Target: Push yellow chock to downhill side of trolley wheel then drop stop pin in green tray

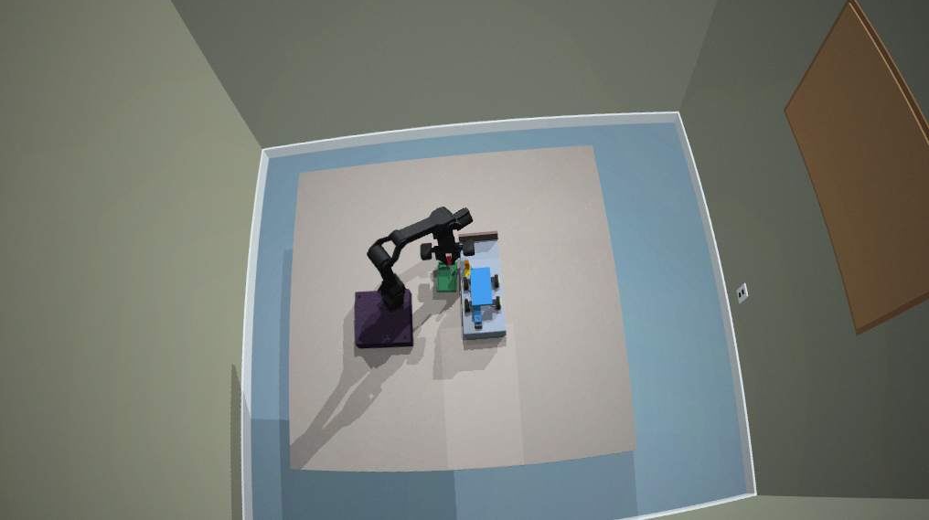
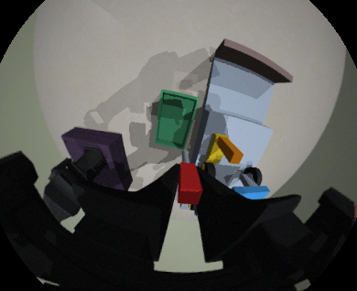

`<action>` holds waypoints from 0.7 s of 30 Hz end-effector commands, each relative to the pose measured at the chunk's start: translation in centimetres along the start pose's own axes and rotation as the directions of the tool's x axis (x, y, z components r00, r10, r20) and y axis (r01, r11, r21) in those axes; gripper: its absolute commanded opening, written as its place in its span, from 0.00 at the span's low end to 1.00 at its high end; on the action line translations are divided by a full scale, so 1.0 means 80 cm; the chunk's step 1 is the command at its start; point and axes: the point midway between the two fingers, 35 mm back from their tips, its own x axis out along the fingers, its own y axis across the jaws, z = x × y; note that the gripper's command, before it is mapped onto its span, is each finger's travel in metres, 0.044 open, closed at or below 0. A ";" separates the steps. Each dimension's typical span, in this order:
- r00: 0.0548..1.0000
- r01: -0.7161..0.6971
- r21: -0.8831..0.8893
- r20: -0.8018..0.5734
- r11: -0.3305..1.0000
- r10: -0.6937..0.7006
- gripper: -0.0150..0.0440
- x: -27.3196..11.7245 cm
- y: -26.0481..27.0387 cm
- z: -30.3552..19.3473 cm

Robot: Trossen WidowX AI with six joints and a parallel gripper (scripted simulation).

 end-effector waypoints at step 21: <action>0.991 0.089 -0.601 0.130 0.795 -0.012 0.25 0.001 0.000 -0.004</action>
